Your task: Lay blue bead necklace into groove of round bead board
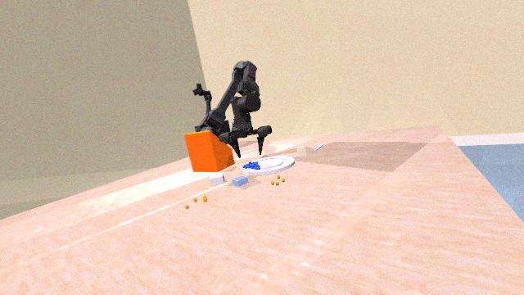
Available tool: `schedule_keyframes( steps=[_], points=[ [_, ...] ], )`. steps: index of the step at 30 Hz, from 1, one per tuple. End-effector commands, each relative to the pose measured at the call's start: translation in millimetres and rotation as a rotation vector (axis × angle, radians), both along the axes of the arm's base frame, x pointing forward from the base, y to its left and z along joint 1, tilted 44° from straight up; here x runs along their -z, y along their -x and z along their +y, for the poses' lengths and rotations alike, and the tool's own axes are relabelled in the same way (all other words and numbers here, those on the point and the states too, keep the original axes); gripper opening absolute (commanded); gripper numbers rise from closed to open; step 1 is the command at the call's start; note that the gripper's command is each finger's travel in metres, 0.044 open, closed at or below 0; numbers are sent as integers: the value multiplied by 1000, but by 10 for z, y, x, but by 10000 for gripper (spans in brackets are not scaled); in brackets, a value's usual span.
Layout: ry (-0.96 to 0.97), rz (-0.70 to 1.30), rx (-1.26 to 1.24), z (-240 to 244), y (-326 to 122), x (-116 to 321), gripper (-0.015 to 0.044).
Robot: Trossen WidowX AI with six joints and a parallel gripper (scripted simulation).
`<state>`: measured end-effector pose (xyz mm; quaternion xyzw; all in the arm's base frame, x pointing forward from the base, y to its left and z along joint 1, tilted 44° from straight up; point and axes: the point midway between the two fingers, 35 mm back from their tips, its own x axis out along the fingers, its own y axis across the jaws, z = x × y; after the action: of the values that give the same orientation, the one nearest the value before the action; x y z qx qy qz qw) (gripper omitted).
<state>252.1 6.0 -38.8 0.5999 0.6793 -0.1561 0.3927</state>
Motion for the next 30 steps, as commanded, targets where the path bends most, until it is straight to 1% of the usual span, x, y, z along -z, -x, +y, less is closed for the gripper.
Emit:
schedule_keyframes(
  steps=[1,7,30],
  points=[
    [-2,2,-8,92,34,92,380],
    [4,-6,-10,57,2,64,380],
    [-4,2,-9,268,32,269,380]
  ],
)
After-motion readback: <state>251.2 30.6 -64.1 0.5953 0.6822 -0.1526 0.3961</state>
